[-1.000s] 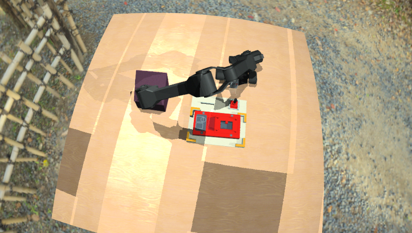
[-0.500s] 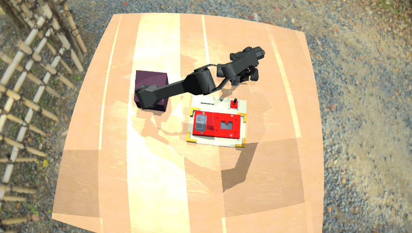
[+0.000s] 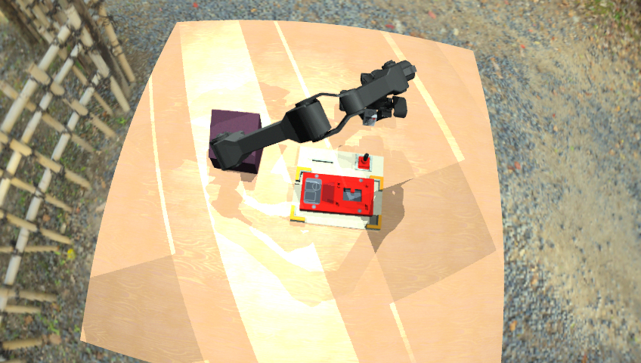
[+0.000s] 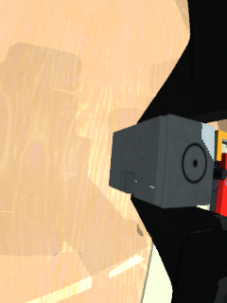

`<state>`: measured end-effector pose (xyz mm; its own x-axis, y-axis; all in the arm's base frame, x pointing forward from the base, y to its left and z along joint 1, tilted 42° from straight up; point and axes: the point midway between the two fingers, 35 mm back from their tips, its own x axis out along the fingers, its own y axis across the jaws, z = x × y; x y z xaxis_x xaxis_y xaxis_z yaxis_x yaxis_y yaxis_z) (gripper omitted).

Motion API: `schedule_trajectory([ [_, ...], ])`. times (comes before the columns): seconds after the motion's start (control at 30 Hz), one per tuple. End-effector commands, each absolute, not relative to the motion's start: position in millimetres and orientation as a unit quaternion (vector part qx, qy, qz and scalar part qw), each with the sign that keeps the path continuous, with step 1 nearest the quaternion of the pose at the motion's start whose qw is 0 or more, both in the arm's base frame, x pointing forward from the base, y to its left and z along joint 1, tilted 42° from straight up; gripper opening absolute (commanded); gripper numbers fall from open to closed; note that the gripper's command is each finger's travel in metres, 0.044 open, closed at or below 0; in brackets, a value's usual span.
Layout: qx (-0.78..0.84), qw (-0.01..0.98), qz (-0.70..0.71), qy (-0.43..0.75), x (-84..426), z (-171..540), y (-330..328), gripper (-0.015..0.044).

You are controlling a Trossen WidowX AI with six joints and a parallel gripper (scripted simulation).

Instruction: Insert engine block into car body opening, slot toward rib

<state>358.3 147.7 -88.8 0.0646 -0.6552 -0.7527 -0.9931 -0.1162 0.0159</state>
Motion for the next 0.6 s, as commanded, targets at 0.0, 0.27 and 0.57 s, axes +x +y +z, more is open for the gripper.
schedule_trajectory([
  [0.0,-0.676,0.274,0.313,0.608,357.5,-76.0,158.4,0.0],
  [0.27,-0.676,0.273,0.313,0.608,353.6,-55.7,173.6,0.0],
  [0.57,-0.676,0.272,0.313,0.609,348.4,-36.2,187.0,0.0],
])
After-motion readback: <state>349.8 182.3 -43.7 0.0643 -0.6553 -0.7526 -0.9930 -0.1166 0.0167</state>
